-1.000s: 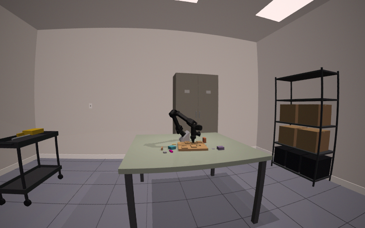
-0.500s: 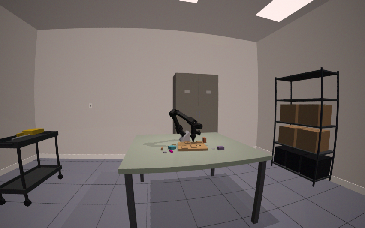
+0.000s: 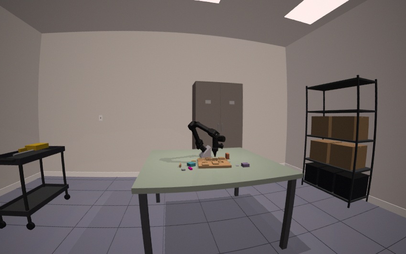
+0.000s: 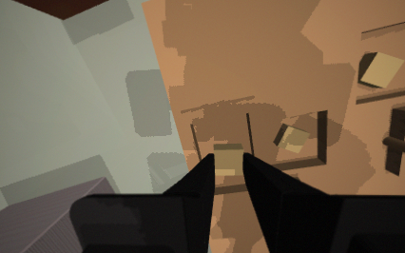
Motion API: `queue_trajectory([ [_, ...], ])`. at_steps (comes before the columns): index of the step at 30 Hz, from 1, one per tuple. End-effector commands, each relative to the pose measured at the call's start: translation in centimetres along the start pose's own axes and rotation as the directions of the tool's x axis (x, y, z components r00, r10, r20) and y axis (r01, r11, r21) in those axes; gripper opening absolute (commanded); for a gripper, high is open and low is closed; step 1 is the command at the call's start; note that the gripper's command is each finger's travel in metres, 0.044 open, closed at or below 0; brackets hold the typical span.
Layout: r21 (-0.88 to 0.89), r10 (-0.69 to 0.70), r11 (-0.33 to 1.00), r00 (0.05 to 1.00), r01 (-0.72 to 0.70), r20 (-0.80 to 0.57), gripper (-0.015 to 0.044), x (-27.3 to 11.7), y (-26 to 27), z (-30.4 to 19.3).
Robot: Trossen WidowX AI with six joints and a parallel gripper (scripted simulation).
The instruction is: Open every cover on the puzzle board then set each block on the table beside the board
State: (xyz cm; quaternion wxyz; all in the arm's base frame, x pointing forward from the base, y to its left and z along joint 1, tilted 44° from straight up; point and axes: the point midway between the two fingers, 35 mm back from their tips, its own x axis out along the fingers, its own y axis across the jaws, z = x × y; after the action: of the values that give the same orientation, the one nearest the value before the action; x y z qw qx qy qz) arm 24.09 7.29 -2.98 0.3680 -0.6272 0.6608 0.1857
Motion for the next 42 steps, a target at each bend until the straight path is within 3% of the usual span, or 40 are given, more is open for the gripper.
queue_trajectory([
  [1,0.005,0.001,1.000,1.000,-0.001,0.003,0.0080,-0.5,0.0,0.0],
  [26,0.003,0.002,1.000,1.000,-0.002,0.004,0.0080,-5.9,0.0,0.1],
  [42,0.005,0.001,1.000,1.000,-0.002,0.008,0.0080,-7.3,-1.7,5.7],
])
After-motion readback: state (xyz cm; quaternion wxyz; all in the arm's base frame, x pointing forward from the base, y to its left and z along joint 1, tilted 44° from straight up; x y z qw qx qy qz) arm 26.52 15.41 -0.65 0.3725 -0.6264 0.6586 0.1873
